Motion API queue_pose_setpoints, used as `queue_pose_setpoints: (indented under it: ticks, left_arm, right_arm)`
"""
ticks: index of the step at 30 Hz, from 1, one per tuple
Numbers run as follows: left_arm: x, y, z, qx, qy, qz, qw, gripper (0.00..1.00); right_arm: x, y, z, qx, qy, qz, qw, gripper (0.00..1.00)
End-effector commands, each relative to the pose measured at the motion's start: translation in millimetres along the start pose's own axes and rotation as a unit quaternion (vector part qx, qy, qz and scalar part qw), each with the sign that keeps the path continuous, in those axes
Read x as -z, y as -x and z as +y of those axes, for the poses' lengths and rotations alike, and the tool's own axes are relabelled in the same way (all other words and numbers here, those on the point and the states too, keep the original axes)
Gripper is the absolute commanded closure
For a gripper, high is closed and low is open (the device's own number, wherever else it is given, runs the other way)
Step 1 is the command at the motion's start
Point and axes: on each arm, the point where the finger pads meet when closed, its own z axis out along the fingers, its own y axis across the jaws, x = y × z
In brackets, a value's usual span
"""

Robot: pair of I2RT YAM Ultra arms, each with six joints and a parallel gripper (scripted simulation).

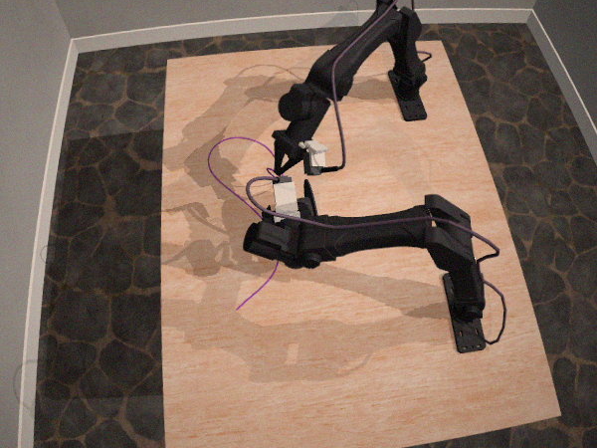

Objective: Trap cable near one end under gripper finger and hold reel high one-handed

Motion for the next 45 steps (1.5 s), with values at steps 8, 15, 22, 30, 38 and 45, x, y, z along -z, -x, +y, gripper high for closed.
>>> queue_pose_setpoints:
  ticks: [8, 15, 22, 30, 38, 45]
  left_arm:
    - [4.1, 7.6, -4.2, -0.005, 0.0, -0.008, 1.0, 0.66]
    - [4.1, 7.6, -4.2, -0.005, 0.0, -0.008, 1.0, 0.88]
    - [4.2, 5.8, -6.5, -0.002, -0.002, -0.007, 1.0, 1.0]
    - [3.5, 6.2, -1.0, -0.001, -0.001, -0.006, 1.0, 1.0]
    - [3.2, 3.1, -1.8, 0.002, -0.002, -0.005, 1.0, 1.0]
    - [3.2, 3.1, -1.8, 0.002, -0.002, -0.005, 1.0, 1.0]
  right_arm:
    - [11.4, 1.4, -0.5, 0.0, -0.003, -0.003, 1.0, 1.0]
    - [11.5, 1.4, -0.5, 0.0, -0.003, -0.003, 1.0, 1.0]
    - [10.1, 2.0, -1.5, 0.0, -0.004, -0.003, 1.0, 1.0]
    - [4.9, 3.7, 0.6, 0.0, -0.003, -0.004, 1.0, 1.0]
    - [4.4, 5.4, -3.5, 0.0, -0.007, -0.004, 1.0, 0.96]
    - [4.4, 5.4, -3.5, 0.0, -0.007, -0.004, 1.0, 0.86]
